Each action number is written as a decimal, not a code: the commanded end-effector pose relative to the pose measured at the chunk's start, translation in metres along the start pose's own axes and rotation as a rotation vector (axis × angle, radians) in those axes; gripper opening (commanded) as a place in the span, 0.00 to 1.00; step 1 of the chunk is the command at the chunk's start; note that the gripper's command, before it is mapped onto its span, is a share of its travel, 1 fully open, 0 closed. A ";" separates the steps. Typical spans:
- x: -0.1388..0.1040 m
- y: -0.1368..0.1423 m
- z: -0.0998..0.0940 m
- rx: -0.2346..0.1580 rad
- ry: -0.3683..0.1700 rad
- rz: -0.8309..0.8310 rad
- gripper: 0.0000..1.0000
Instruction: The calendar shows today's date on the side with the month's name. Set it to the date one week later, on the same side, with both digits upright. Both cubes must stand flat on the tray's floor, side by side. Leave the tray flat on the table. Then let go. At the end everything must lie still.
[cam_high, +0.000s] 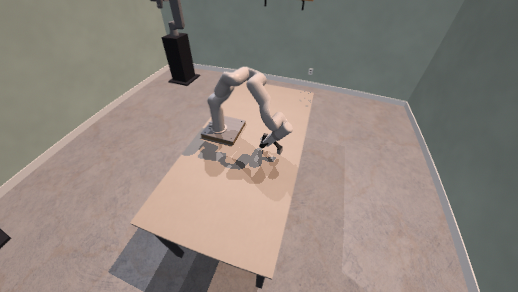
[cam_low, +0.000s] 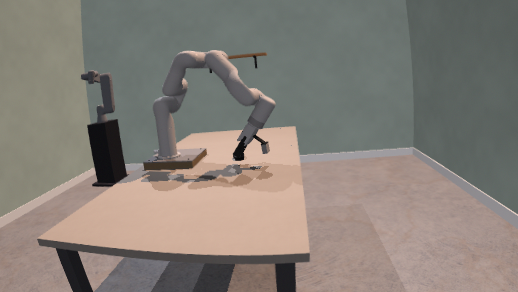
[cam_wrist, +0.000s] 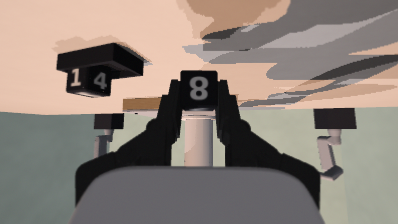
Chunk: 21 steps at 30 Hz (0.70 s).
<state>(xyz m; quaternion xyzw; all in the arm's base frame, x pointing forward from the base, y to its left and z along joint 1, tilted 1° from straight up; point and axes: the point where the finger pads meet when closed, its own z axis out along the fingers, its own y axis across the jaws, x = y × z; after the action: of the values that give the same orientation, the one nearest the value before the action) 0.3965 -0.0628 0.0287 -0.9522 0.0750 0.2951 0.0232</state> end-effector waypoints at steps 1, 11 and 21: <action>-0.012 -0.001 -0.019 -0.001 0.002 -0.001 0.27; -0.022 -0.001 -0.033 -0.001 0.002 -0.002 0.27; -0.022 -0.001 -0.033 -0.001 0.004 -0.002 0.27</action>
<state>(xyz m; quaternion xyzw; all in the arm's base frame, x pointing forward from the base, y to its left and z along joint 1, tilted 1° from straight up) 0.3957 -0.0618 0.0673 -0.9521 0.0739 0.2959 0.0229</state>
